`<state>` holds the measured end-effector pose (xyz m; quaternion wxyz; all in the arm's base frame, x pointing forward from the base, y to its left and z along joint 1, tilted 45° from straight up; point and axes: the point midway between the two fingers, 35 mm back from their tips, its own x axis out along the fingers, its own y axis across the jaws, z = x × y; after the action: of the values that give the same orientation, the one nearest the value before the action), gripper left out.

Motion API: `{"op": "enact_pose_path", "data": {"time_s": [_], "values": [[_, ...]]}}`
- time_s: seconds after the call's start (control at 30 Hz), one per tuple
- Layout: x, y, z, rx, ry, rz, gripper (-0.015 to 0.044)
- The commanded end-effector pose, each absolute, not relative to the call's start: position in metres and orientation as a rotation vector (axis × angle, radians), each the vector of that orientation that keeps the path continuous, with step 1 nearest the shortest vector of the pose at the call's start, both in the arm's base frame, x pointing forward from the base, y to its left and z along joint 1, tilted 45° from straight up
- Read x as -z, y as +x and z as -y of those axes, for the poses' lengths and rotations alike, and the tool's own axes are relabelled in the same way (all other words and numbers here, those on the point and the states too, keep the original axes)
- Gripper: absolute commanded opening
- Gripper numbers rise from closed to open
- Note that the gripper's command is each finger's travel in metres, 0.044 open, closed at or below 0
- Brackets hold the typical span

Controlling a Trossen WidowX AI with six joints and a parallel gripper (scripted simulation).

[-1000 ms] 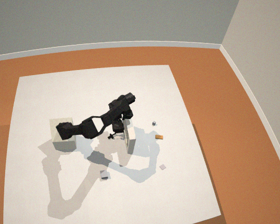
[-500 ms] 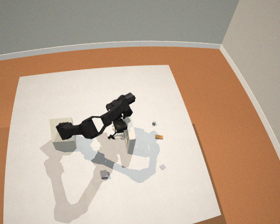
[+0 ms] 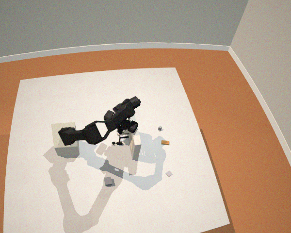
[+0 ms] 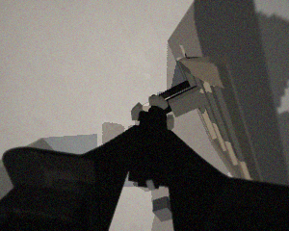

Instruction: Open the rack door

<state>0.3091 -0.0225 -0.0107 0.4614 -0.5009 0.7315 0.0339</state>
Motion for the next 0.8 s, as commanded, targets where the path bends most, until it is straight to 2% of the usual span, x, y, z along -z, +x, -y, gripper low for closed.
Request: {"op": "enact_pose_path", "data": {"time_s": [0.0, 0.5, 0.77], "values": [[0.0111, 0.3096, 0.0226, -0.273, -1.376, -1.823, 0.0015], [0.0111, 0.3095, 0.0226, -1.013, -1.847, -1.794, 0.0015], [0.0111, 0.3095, 0.0226, -1.048, -1.866, -1.788, 0.0015]]}}
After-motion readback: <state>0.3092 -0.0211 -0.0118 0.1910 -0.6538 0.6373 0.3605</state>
